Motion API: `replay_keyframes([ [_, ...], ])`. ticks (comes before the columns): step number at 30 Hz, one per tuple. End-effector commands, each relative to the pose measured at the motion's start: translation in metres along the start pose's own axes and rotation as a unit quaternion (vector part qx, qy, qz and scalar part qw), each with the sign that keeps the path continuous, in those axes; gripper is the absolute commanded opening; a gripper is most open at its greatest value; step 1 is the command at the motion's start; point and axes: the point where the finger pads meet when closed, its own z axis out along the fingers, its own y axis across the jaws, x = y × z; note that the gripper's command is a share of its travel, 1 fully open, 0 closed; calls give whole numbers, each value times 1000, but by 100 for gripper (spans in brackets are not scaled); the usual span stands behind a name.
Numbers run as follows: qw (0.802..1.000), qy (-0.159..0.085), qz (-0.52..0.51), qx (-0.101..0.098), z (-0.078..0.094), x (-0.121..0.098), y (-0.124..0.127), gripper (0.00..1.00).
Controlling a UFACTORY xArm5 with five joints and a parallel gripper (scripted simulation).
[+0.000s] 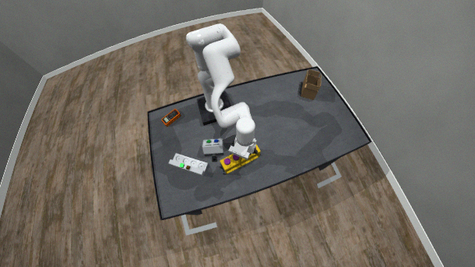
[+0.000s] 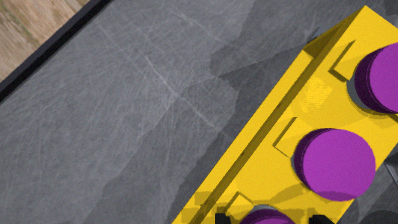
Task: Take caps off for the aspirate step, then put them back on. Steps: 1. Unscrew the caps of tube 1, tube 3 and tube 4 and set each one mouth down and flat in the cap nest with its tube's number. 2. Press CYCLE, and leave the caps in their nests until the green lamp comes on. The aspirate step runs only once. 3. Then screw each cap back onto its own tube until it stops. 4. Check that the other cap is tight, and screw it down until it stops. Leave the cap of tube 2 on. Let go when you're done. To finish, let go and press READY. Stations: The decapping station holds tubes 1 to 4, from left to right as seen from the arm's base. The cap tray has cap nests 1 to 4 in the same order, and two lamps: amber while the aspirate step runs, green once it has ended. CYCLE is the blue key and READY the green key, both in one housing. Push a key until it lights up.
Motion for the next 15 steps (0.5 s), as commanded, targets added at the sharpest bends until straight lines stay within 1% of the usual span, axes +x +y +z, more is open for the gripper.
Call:
replay_keyframes([
  [1, 997, -2, -74, 3, -1, 1, -1, 46],
  [6, 997, -2, -74, 3, -1, 1, -1, 46],
  [7, 997, -2, -74, 3, -1, 1, -1, 0],
  [15, 997, -2, -74, 3, -1, 1, -1, 0],
])
